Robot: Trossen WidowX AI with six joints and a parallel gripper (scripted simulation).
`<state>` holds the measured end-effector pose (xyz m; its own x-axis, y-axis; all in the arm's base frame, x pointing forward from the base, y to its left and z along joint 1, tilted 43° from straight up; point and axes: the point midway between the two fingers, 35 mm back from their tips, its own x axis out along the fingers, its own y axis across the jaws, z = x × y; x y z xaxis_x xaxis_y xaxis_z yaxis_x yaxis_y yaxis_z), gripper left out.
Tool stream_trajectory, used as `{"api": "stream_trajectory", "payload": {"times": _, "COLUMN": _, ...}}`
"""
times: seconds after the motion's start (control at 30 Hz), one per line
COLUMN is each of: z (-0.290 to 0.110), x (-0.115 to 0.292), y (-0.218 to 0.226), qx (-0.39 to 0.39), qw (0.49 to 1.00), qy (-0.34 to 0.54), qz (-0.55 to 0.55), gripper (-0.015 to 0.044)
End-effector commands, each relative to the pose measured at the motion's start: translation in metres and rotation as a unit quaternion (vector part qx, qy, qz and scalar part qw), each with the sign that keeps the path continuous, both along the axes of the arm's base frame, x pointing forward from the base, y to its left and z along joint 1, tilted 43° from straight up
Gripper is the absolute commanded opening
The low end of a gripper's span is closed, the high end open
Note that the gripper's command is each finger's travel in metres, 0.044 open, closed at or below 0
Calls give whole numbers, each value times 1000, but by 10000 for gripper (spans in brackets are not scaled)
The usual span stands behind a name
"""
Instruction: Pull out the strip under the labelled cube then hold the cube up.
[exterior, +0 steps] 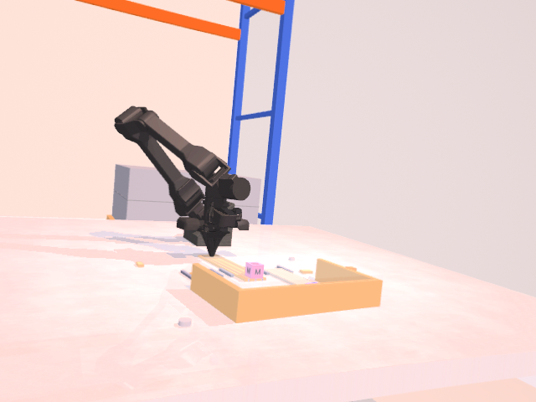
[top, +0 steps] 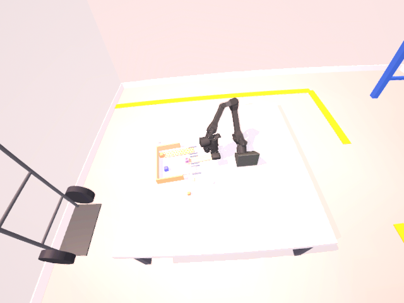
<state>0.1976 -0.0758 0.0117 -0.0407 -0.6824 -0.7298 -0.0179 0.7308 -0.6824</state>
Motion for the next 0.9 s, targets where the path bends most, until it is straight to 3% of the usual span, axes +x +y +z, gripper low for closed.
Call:
{"api": "stream_trajectory", "payload": {"times": 0.0, "z": -4, "x": -12, "y": -2, "qx": 1, "qw": 1000, "qy": 18, "qz": -5, "gripper": 0}}
{"api": "stream_trajectory", "payload": {"times": 0.7, "z": -4, "x": -12, "y": -2, "qx": 1, "qw": 1000, "qy": 18, "qz": -5, "gripper": 0}}
{"api": "stream_trajectory", "payload": {"times": 0.87, "z": 28, "x": 4, "y": 27, "qx": 2, "qw": 1000, "qy": 17, "qz": -5, "gripper": 0}}
